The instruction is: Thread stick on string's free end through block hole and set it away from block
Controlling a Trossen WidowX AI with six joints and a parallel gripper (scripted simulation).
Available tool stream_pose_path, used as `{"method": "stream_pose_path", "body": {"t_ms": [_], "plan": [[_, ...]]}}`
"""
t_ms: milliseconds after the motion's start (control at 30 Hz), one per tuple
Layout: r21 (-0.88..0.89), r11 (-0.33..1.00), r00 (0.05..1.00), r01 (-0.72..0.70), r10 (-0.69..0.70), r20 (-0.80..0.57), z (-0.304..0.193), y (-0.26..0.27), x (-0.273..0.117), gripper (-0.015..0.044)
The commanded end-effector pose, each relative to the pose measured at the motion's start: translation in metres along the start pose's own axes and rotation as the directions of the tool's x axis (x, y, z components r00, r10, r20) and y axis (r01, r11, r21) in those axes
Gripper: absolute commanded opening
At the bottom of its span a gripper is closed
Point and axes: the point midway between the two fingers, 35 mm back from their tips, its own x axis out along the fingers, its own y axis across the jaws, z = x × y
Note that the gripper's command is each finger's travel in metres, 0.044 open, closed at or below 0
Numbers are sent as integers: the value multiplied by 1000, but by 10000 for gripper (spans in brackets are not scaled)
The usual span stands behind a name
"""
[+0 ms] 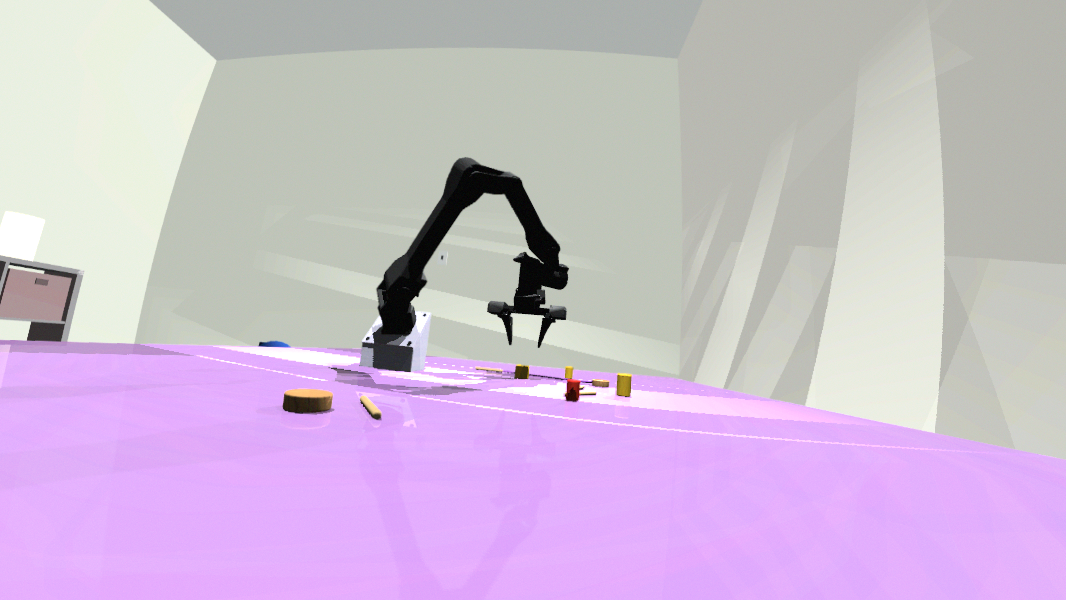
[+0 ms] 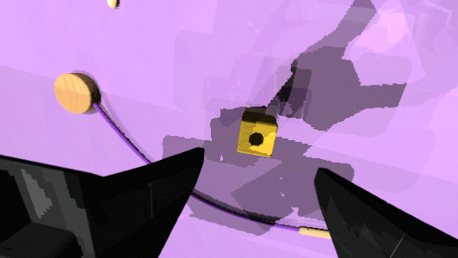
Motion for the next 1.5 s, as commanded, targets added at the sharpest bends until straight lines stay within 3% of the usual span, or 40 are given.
{"method": "stream_pose_path", "body": {"t_ms": [0, 400, 1467], "plan": [[6, 1000, 1000, 0, 0, -1, 0, 0, -1, 236], [6, 1000, 1000, -1, 1, -1, 0, 0, 2, 236], [6, 1000, 1000, -1, 1, 1, 0, 1, 54, 236]]}}
